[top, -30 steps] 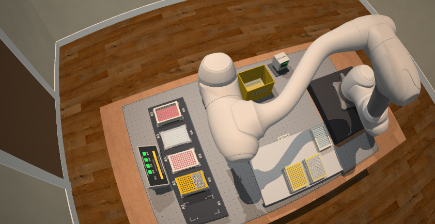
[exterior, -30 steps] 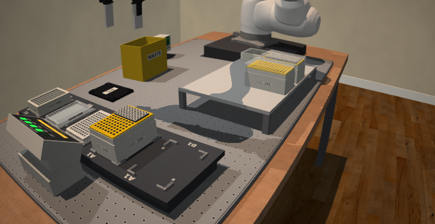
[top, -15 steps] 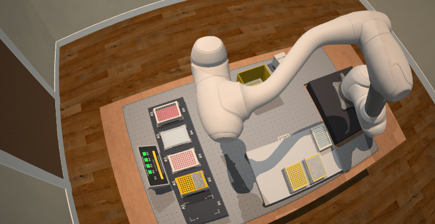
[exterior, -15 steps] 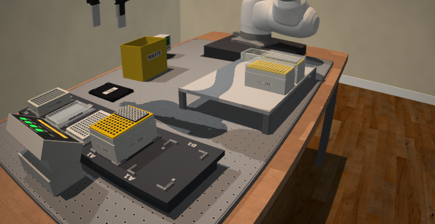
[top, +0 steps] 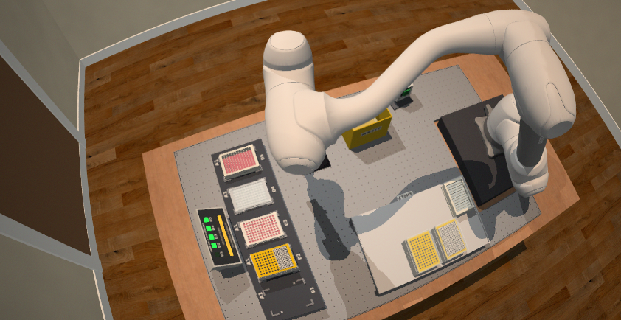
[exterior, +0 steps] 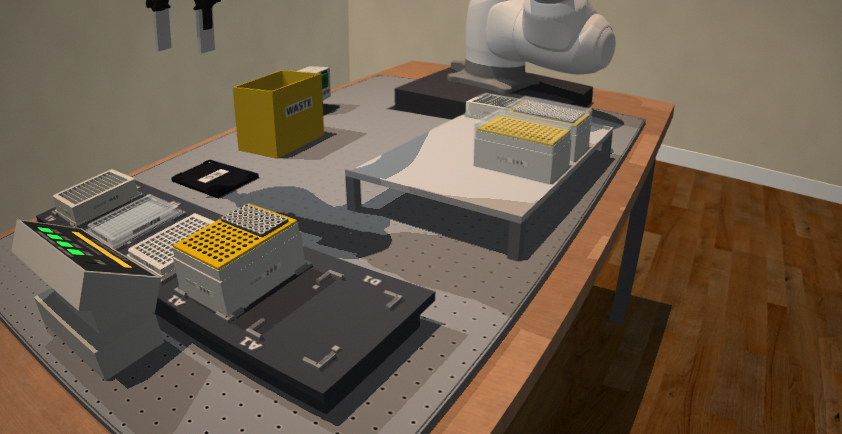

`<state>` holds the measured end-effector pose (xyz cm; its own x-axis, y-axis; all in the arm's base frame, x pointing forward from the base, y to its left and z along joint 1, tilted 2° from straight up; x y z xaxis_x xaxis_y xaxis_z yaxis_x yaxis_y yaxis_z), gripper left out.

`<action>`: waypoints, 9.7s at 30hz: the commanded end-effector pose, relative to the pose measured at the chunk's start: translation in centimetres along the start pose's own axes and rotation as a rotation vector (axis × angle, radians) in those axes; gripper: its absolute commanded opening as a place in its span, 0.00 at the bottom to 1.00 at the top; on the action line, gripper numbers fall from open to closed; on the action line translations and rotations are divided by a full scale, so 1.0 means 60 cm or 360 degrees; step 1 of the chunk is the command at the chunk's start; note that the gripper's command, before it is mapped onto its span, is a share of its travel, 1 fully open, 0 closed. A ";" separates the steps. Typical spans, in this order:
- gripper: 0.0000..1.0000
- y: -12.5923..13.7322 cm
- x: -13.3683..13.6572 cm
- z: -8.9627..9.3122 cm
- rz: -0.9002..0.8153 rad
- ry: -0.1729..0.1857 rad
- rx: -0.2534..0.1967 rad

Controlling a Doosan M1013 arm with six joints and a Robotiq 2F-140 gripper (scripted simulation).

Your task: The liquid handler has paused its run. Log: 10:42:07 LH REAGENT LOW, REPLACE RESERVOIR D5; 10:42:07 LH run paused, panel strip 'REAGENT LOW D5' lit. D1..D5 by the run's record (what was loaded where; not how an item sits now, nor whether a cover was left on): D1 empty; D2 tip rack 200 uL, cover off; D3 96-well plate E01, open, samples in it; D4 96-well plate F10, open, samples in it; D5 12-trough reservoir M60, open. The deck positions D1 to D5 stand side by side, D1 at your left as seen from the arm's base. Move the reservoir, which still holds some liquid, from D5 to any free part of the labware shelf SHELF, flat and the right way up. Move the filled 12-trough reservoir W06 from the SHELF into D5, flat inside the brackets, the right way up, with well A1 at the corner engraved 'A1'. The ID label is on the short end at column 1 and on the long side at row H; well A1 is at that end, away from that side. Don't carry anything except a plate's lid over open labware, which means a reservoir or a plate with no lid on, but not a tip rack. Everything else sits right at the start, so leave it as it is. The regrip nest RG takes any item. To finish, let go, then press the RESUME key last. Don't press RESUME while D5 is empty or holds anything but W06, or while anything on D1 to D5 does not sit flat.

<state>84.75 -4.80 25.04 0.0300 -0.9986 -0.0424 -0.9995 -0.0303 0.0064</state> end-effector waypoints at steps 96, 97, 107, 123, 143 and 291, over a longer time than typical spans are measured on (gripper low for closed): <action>0.77 -0.282 0.121 0.061 -0.0001 0.0000 0.0000; 0.77 -0.282 0.121 0.064 -0.0001 0.0000 0.0000; 0.77 -0.282 0.121 0.086 -0.0001 0.0000 0.0000; 0.77 -0.282 0.121 0.125 -0.0001 0.0000 0.0000; 0.77 -0.282 0.121 0.175 -0.0001 0.0000 0.0000; 0.00 -0.282 0.121 0.274 -0.0001 0.0000 0.0000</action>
<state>101.77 -10.84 7.94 0.0305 -0.9986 -0.0422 -0.9995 -0.0308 0.0069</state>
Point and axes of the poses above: the point where the finger pads meet when closed, its own z axis out along the fingers, its own x axis across the jaws, y = z × x, the point moved 2 cm from there along -z, back along the fingers, and after that the axes turned 5 degrees about z, right-handed, at the moved point
